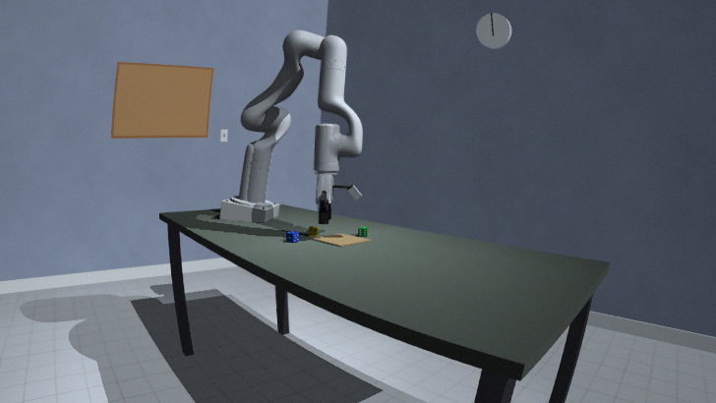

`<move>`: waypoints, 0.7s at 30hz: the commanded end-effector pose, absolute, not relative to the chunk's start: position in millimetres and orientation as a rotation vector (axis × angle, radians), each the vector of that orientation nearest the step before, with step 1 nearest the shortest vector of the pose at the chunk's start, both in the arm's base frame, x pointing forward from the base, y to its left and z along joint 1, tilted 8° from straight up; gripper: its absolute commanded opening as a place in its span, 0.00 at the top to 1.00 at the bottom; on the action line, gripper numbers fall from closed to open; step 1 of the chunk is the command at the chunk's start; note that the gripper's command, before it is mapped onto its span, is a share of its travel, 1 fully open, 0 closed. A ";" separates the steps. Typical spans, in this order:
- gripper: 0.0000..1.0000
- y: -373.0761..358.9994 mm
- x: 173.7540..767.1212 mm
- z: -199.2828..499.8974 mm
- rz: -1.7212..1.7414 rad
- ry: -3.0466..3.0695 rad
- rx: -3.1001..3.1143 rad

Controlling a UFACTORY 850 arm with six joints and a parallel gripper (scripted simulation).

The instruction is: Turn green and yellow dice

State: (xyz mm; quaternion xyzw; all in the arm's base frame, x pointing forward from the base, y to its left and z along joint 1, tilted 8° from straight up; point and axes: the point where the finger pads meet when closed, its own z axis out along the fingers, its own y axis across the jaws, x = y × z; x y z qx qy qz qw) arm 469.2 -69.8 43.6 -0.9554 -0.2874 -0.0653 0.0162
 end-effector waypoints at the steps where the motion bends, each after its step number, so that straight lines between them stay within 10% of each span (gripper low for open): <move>1: 0.00 -70.0 469.9 44.2 -0.206 -0.894 -2.971; 21: 0.00 -68.1 471.7 44.5 -0.206 -0.894 -2.971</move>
